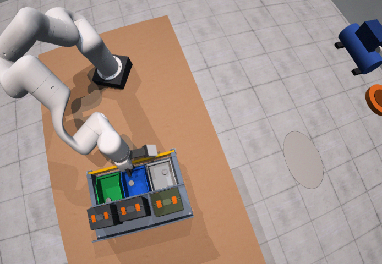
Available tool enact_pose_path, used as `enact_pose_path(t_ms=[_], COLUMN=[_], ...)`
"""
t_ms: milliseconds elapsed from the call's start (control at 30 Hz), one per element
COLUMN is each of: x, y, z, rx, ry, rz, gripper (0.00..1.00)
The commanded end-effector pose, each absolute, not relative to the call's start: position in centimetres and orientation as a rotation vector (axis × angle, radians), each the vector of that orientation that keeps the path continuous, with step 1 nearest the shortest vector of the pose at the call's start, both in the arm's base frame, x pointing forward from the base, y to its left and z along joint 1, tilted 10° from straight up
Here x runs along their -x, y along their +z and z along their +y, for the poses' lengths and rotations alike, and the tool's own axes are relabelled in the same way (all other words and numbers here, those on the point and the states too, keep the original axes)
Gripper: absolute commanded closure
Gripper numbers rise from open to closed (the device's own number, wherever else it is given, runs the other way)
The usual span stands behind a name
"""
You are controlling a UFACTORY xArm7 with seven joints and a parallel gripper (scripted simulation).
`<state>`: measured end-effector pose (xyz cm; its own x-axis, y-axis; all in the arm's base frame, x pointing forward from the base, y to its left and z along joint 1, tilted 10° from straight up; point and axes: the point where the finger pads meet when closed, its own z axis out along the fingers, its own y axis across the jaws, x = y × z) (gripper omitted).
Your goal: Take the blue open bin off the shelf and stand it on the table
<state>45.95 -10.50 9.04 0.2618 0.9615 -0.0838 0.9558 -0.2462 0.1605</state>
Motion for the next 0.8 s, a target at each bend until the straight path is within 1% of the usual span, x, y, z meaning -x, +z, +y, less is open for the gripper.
enact_pose_path(t_ms=[0, 767], x=[-46.01, -45.94], y=[9.33, 9.61], z=[-10.46, -10.42], rx=[-2.345, -2.345], ry=[0.050, 0.050], rz=[1.806, 1.806], gripper=[0.53, 0.53])
